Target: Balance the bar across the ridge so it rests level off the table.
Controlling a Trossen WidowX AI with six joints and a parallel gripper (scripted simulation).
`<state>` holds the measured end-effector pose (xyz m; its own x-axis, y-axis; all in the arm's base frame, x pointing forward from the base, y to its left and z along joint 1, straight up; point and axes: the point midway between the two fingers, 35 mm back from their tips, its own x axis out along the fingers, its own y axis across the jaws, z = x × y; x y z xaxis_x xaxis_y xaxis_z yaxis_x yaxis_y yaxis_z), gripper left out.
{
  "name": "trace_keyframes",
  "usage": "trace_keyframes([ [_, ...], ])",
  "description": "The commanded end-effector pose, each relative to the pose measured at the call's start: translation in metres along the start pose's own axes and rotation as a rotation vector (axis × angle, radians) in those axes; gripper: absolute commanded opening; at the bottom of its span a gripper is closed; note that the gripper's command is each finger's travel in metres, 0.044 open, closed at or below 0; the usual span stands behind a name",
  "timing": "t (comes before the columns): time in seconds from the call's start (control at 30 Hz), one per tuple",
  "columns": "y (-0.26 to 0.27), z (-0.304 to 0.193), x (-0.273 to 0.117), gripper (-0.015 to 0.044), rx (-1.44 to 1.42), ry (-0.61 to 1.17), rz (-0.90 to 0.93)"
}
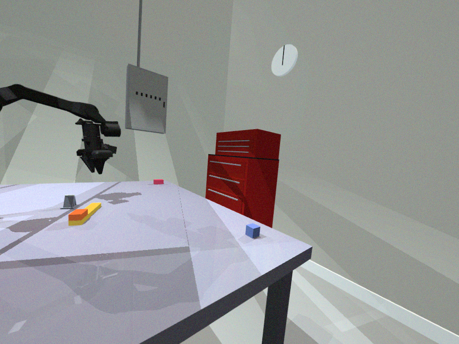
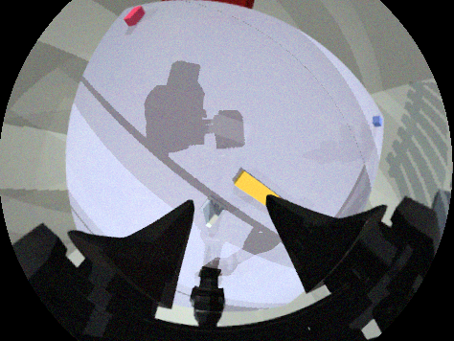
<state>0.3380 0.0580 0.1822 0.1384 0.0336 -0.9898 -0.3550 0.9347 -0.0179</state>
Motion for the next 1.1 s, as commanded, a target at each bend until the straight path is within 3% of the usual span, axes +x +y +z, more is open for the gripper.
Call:
trace_keyframes([
  [0.0, -0.011, -0.004, 0.004, 0.0315, -0.082, 0.011, -0.007],
  [1.07, -0.087, -0.055, 0.031, 0.0315, -0.764, 0.096, 0.034],
])
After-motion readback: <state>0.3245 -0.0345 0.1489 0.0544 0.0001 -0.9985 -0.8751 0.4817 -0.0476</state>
